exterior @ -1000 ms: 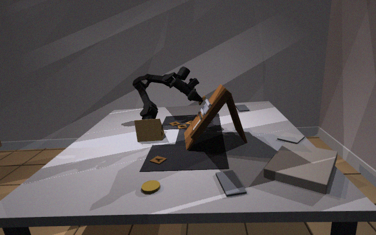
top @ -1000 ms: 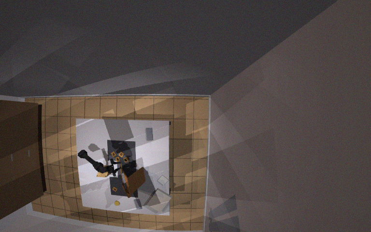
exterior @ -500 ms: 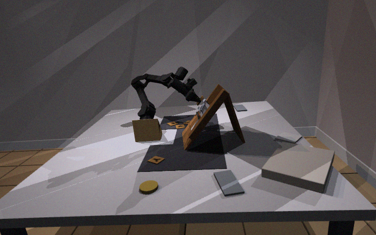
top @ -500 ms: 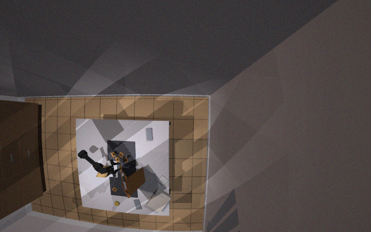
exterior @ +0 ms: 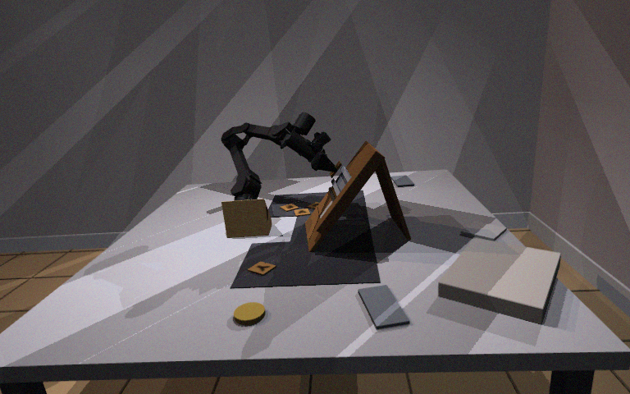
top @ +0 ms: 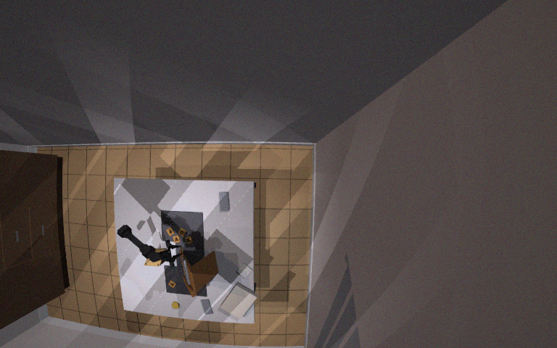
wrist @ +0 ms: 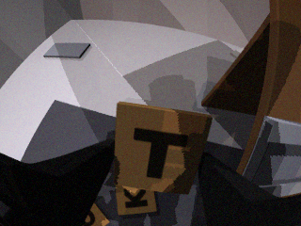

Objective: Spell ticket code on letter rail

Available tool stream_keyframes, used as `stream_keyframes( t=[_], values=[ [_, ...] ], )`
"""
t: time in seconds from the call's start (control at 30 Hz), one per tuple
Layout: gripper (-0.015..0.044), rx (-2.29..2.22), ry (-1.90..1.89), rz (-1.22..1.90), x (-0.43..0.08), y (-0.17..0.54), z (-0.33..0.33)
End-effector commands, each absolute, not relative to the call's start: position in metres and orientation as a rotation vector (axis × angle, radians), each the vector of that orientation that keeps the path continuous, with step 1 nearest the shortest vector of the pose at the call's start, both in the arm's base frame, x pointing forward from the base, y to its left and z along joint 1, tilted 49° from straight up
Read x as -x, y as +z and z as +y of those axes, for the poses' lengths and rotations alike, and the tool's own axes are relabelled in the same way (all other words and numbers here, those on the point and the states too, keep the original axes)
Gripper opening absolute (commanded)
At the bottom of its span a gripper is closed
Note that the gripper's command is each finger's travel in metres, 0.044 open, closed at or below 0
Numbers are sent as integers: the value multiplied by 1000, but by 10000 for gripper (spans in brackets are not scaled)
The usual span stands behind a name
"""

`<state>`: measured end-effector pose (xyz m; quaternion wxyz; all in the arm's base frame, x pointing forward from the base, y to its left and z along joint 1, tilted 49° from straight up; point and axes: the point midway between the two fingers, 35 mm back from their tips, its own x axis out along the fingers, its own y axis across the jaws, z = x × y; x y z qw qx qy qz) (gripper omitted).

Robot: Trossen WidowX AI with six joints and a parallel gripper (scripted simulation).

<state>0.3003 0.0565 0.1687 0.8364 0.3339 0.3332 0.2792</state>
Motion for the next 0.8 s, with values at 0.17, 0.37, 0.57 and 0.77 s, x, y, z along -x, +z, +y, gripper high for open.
stream_keyframes(
  t=[0.17,0.37,0.57,0.77],
  values=[
    [0,-704,598,705,-301,165,54],
    [0,-704,598,705,-302,163,53],
    [0,-704,598,705,-303,160,51],
    [0,-704,598,705,-303,159,49]
  ],
)
